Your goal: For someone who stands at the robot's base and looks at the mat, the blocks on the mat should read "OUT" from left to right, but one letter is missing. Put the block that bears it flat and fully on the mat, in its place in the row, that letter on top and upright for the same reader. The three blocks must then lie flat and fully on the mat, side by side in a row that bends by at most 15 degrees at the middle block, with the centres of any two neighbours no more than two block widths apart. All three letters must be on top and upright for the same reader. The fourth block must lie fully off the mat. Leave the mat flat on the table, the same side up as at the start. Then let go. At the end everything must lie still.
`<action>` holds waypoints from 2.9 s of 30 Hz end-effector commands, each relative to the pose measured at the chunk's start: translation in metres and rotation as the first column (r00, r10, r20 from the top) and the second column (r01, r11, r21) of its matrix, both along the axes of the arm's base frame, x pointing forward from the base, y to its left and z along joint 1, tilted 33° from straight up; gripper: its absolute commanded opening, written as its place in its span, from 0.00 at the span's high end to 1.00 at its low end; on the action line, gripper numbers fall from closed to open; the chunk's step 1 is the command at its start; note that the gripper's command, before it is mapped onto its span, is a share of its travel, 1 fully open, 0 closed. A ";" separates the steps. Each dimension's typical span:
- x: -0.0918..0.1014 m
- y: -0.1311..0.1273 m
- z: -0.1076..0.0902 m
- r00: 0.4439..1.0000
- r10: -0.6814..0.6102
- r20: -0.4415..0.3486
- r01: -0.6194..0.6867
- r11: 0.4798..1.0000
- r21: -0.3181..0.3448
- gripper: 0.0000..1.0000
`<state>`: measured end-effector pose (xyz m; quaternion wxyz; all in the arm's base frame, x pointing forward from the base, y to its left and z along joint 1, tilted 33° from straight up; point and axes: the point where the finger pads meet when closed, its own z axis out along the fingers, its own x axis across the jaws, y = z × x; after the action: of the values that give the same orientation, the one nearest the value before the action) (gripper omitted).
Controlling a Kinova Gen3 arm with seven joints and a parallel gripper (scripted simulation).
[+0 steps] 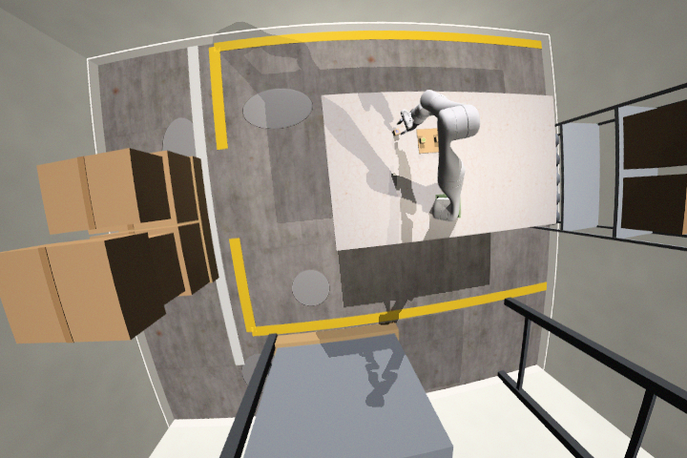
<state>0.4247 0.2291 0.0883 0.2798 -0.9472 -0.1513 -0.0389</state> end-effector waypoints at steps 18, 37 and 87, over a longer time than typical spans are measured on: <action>0.000 0.016 -0.024 1.000 0.001 -0.003 -0.001 1.000 0.001 0.00; 0.000 0.025 -0.038 1.000 0.001 -0.003 -0.001 1.000 0.001 0.00; 0.001 0.025 -0.039 1.000 0.001 -0.003 -0.001 1.000 0.001 0.00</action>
<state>0.4246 0.2550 0.0490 0.2805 -0.9471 -0.1516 -0.0365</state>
